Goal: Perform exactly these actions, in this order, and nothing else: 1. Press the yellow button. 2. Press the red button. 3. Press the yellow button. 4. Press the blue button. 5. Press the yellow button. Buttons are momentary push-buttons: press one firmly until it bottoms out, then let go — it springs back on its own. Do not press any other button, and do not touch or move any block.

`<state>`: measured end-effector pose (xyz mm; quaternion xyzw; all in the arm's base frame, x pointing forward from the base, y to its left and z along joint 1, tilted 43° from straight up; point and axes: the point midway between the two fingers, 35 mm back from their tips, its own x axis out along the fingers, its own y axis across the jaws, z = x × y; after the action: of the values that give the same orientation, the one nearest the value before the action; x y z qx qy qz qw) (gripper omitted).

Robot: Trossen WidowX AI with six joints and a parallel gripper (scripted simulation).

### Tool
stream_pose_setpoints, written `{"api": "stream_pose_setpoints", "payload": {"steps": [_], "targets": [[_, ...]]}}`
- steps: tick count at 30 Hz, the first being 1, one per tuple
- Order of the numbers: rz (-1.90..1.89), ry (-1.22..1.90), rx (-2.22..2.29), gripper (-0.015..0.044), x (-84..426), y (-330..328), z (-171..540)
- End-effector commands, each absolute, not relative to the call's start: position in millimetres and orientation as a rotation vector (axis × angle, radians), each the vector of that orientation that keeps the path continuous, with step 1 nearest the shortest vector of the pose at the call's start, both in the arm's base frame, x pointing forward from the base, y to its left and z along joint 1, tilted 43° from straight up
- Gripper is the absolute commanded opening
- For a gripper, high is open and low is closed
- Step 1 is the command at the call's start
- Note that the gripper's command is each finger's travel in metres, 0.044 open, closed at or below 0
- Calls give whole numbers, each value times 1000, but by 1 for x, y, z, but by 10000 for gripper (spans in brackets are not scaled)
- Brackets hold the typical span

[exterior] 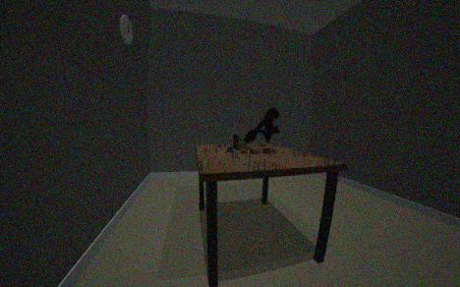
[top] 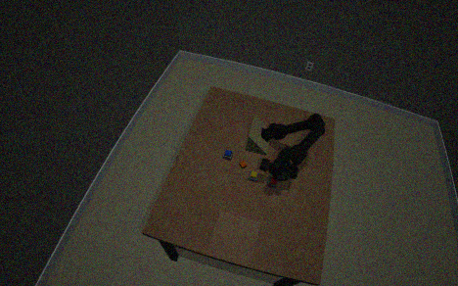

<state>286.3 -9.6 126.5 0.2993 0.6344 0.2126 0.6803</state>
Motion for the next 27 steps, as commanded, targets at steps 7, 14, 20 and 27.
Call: {"api": "stream_pose_setpoints", "payload": {"steps": [7,14,20,27], "targets": [[482,1435,684,20,285,11,106],[482,1435,684,20,286,19,98],[482,1434,684,20,287,25,91],[483,1434,685,20,287,32,84]]}}
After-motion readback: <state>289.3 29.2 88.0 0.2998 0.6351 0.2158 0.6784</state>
